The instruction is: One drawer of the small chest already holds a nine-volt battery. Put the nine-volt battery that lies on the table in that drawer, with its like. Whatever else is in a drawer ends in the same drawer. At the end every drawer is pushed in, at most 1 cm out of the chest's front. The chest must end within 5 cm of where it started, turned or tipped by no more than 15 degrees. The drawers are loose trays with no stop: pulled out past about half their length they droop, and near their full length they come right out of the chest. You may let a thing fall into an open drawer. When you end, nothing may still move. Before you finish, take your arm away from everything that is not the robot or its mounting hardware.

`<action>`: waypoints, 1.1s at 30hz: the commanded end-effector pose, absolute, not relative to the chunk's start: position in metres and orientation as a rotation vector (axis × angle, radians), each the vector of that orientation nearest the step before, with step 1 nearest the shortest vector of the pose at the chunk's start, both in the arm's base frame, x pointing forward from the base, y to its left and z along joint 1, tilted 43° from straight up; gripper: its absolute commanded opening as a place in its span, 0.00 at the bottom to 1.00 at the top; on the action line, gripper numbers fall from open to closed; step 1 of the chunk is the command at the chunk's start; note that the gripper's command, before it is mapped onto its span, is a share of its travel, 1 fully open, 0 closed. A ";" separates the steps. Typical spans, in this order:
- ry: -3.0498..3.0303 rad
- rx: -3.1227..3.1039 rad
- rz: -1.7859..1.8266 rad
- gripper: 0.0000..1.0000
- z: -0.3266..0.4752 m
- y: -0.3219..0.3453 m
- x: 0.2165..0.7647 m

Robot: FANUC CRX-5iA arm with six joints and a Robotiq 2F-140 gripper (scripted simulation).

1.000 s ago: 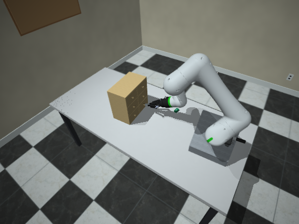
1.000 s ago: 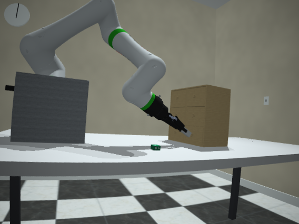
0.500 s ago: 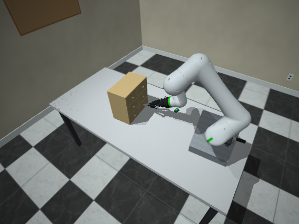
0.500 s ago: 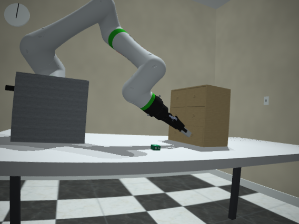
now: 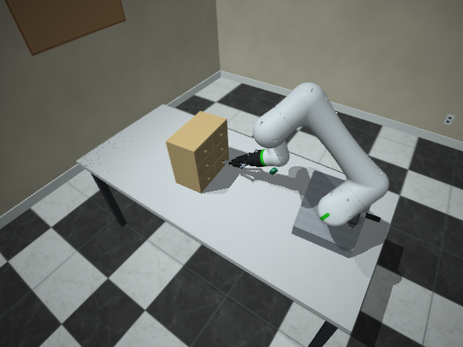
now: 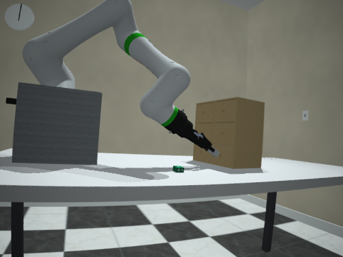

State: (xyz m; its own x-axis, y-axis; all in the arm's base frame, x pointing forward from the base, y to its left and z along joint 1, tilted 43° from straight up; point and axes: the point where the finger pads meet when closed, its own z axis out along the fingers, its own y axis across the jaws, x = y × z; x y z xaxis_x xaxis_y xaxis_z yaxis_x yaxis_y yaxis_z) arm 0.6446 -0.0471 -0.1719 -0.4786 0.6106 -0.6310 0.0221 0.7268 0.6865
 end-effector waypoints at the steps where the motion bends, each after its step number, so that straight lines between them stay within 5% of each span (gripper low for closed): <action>1: 1.962 0.483 0.765 0.00 -0.172 -0.047 0.645; 33: 1.962 0.483 0.765 0.00 -0.170 -0.048 0.593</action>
State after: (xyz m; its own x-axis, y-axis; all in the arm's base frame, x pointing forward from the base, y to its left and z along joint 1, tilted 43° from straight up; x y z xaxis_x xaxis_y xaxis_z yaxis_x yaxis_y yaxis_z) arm 0.5941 -0.0456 -0.1714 -0.4793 0.6101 -0.6309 0.0216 0.7268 0.6865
